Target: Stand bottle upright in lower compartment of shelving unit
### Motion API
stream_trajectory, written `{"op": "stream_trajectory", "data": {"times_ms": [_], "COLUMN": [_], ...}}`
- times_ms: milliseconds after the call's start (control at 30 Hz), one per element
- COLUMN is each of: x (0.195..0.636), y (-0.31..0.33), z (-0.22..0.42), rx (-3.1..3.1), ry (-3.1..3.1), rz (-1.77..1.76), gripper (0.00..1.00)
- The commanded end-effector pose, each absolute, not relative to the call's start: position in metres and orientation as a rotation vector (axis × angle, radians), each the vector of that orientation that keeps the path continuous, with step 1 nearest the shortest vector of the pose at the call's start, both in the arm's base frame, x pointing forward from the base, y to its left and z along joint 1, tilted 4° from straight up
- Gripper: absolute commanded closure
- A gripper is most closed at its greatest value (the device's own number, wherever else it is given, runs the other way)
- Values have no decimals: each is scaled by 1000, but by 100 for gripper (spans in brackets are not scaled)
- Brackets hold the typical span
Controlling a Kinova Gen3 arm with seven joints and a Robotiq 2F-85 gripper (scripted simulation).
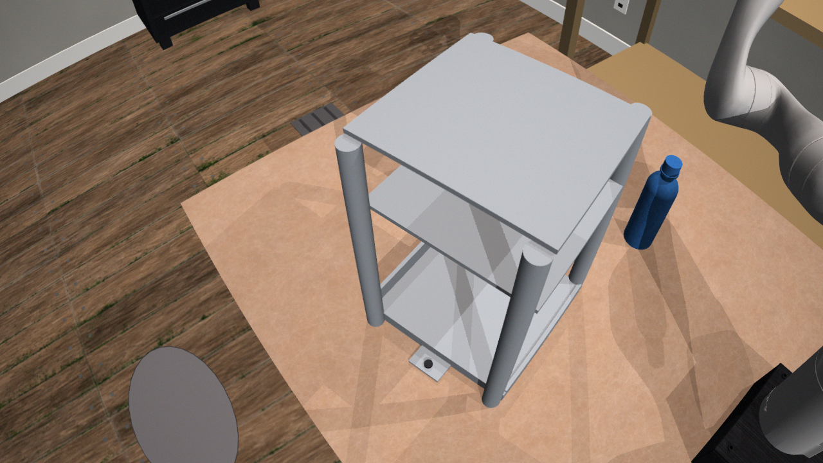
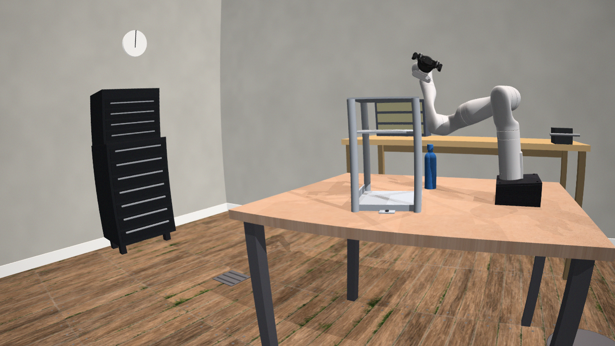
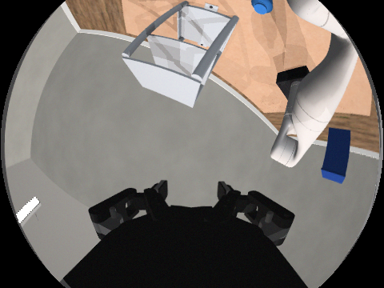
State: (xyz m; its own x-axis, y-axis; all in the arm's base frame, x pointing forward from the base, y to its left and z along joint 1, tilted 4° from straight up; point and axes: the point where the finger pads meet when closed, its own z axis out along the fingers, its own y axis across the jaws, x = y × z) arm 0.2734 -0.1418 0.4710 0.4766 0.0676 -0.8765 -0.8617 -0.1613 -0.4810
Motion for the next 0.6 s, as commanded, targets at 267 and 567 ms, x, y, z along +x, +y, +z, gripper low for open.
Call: {"op": "stream_trajectory", "data": {"times_ms": [267,567], "x": [298,304], "y": [-175,-181], "z": [396,372], "rx": [-1359,-1309], "ry": [992,1074], "rz": [1129,1191], "gripper": [27,27]}}
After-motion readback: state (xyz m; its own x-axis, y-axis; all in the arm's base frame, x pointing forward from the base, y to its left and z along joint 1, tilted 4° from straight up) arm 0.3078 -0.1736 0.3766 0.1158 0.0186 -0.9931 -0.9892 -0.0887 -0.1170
